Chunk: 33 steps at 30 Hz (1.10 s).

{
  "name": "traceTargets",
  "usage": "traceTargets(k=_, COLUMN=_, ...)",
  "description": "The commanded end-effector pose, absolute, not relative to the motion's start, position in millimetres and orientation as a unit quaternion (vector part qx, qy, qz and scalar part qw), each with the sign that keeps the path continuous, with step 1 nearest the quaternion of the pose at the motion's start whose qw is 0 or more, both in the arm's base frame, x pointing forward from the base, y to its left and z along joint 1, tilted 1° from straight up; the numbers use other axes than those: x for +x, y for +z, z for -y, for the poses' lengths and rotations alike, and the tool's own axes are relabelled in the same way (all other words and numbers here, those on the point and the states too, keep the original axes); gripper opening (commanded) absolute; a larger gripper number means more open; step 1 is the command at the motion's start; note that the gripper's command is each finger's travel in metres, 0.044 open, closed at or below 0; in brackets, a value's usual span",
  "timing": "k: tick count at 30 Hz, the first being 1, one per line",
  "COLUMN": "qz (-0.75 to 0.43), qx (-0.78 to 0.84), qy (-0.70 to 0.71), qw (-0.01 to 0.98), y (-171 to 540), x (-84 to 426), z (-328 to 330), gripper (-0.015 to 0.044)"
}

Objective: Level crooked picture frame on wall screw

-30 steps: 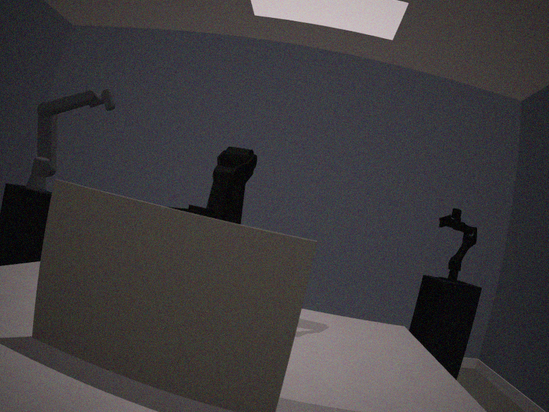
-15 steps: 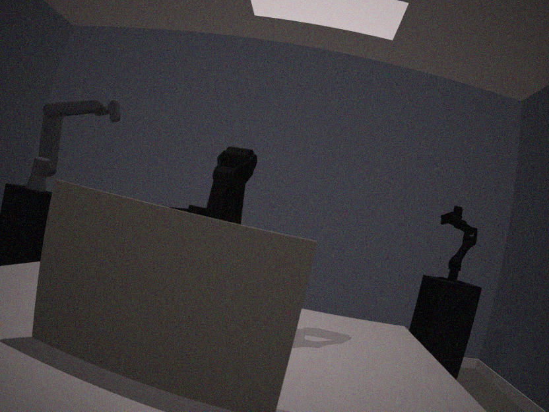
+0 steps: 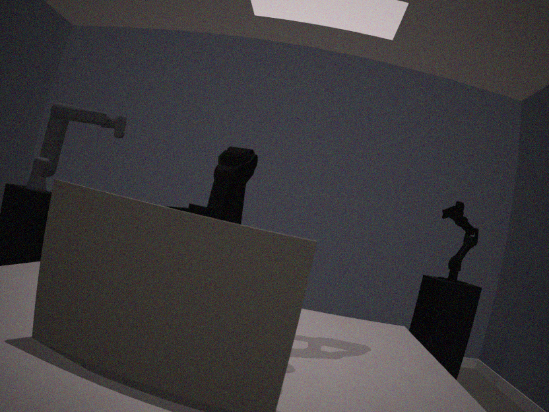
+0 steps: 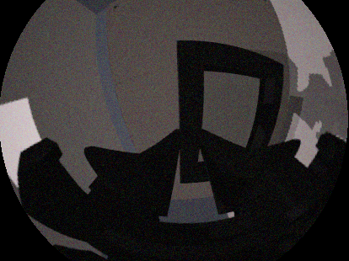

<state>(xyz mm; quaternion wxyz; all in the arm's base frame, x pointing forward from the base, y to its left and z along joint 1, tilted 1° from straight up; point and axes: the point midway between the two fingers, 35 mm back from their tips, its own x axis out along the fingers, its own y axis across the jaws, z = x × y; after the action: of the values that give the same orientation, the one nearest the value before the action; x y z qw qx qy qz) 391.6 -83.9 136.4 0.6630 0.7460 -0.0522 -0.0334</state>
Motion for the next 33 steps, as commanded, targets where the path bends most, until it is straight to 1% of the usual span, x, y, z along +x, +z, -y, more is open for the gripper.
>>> traceTargets(k=1, qz=0.055, qx=0.745, qy=-0.032, qw=0.665, y=140.3, x=391.7, z=84.4, gripper=0.0)
traceTargets(k=33, qz=0.055, qx=0.744, qy=-0.032, qw=0.665, y=150.7, x=391.4, z=85.6, gripper=0.0)
